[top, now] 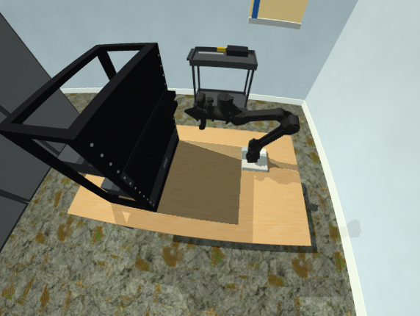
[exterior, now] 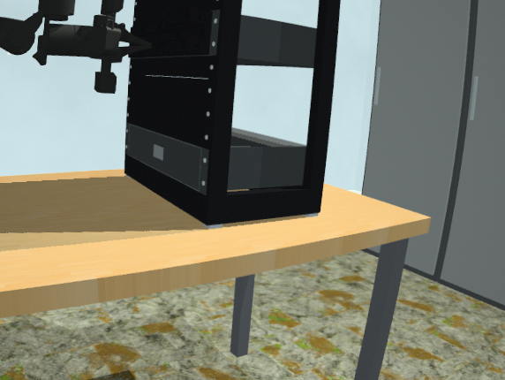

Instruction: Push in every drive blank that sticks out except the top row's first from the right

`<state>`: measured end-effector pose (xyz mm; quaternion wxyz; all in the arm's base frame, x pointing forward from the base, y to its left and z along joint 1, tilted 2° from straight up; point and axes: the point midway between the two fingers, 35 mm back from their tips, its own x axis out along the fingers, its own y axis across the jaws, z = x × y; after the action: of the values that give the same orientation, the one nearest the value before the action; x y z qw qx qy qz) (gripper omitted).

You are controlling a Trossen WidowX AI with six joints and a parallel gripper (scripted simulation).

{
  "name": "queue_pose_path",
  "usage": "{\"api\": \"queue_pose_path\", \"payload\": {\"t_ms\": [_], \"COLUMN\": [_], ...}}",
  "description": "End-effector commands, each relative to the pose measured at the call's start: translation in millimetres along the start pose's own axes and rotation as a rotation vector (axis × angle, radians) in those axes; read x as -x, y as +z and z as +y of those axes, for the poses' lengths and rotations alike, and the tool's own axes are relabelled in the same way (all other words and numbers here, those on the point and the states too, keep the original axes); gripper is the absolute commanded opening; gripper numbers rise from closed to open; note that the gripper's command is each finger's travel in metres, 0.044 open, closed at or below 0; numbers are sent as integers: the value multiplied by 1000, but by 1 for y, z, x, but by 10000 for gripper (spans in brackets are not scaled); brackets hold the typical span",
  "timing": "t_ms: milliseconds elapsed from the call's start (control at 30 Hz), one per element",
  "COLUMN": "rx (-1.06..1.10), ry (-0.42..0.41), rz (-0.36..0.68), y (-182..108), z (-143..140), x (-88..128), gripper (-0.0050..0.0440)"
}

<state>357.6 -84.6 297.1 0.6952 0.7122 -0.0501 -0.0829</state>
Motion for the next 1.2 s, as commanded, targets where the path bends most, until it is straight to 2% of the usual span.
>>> {"api": "queue_pose_path", "payload": {"t_ms": [0,367,933,1167], "rx": [4,4,4,4], "ry": [11,11,11,11], "rz": [2,2,2,2], "y": [0,0,0,-1], "z": [4,4,4,13], "x": [-1,-35,-36,-40], "gripper": [0,0,0,0]}}
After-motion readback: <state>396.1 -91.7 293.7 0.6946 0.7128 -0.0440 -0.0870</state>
